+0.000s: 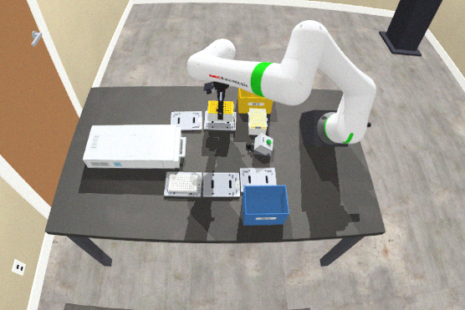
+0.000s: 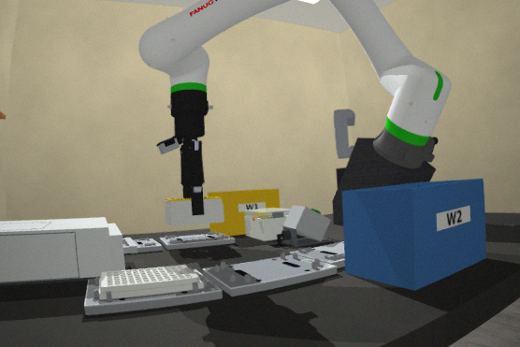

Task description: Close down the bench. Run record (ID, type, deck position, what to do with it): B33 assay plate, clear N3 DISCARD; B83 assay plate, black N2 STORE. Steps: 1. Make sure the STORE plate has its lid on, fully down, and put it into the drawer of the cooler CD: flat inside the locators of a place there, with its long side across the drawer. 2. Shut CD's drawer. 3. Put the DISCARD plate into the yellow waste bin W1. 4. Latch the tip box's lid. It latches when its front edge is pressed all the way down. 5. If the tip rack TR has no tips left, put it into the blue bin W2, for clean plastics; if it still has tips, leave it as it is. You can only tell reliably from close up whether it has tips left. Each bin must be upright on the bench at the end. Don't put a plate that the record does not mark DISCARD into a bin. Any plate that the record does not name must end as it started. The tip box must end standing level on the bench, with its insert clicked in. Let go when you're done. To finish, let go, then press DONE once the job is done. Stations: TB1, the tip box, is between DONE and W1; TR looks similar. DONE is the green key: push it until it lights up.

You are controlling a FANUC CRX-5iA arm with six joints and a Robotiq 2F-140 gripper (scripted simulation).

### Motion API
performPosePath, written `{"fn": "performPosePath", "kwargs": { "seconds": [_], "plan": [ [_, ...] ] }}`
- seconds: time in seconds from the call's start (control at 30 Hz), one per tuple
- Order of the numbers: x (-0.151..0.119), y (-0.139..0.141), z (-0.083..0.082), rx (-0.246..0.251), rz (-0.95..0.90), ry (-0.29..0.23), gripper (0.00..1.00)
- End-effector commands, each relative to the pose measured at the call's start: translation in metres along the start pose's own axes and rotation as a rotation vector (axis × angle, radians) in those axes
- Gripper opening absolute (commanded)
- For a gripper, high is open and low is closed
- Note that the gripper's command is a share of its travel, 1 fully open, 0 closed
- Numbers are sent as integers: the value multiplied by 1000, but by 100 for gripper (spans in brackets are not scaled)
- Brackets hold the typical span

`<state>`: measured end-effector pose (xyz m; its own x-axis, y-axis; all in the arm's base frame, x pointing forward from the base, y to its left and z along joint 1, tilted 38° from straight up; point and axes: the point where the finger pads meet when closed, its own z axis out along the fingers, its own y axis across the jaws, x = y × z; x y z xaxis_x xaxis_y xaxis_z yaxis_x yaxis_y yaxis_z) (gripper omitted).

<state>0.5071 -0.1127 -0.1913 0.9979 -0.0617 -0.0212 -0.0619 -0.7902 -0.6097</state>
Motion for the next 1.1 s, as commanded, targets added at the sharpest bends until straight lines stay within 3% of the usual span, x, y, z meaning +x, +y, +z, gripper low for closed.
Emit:
{"fn": "performPosePath", "kwargs": {
  "seconds": [0.0,1.07],
  "plan": [
    [0,0,-6,-1,0,1,10],
    [0,0,-43,-1,0,1,10]
  ]
}}
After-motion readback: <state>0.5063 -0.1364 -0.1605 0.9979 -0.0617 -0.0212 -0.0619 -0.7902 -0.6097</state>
